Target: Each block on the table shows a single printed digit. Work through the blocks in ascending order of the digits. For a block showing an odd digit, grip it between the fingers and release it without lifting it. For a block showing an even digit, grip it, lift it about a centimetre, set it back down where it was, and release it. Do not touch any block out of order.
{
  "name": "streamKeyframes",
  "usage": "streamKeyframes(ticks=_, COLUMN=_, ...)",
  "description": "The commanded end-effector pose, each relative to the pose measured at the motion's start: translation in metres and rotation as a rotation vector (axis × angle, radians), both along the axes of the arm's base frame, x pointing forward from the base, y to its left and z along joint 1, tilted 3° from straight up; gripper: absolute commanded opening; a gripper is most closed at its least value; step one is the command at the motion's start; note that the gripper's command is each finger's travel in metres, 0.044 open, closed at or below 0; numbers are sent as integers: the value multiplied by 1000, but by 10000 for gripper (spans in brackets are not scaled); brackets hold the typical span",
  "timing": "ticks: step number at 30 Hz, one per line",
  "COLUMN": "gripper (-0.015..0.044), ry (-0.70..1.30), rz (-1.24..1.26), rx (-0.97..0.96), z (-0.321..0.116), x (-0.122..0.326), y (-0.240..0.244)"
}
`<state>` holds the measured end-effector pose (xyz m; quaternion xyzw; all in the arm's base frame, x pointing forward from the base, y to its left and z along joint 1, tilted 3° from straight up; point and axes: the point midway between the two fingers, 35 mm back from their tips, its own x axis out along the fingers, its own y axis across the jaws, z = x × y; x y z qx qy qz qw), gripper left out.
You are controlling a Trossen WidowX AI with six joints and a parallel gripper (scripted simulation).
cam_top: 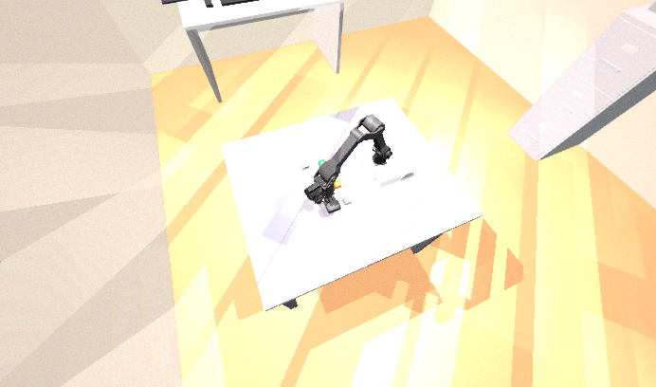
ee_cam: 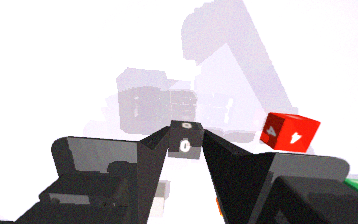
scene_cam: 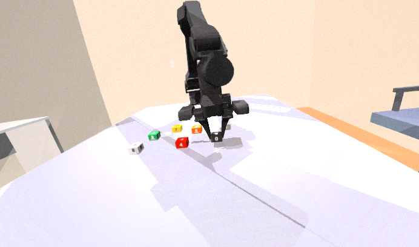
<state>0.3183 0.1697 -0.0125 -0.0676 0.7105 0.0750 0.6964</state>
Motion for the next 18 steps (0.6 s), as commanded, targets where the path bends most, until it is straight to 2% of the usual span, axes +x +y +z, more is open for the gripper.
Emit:
streamKeyframes(ticks=1, gripper=120, ry=-2, rz=-6, rx=1, z=-1, x=0, y=0)
streamKeyframes(ticks=2, gripper=120, ry=-2, rz=-6, rx=1, z=-1, x=0, y=0)
streamKeyframes(ticks=13, gripper=400, ry=-2, rz=-6, rx=1, z=-1, x=0, y=0)
streamKeyframes(ticks=16, gripper=400, ry=-2, rz=-6, rx=1, z=2, x=1, y=0)
streamKeyframes(ticks=18, gripper=400, ry=-2, rz=-6, rx=1, z=24, x=1, y=0)
